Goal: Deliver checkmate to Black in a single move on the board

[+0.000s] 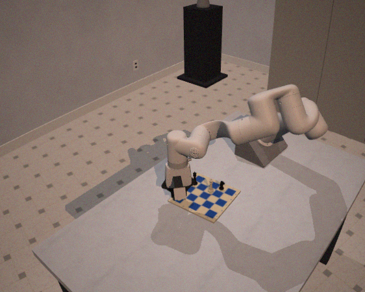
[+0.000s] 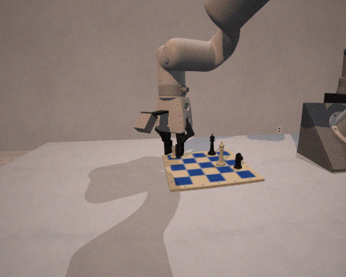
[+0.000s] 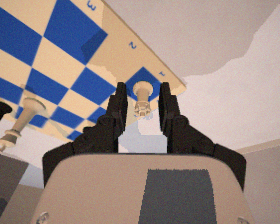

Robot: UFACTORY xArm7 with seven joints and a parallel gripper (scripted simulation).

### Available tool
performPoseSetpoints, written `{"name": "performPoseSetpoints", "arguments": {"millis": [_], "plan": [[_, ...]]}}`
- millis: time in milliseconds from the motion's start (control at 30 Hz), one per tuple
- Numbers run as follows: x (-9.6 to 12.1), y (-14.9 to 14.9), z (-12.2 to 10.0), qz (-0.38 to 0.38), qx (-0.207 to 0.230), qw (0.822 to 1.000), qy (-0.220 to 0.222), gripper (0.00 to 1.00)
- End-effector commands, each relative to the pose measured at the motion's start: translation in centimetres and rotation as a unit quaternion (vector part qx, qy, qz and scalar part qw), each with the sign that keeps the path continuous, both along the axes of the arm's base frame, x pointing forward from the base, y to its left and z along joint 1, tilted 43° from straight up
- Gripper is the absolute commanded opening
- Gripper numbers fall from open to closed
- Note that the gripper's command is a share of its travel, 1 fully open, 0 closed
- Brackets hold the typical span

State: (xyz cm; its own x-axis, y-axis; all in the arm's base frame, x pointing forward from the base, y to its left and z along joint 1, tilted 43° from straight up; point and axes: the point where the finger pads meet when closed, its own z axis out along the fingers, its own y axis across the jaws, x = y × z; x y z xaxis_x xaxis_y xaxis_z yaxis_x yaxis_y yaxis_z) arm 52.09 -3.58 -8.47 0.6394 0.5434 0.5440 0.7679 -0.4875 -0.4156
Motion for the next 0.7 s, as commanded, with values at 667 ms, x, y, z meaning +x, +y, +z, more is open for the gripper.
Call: {"name": "performPoseSetpoints", "arguments": {"millis": [667], "plan": [[-0.2,-4.6,4.7,-0.002,-0.002,1.0,-0.002,0.37]]}}
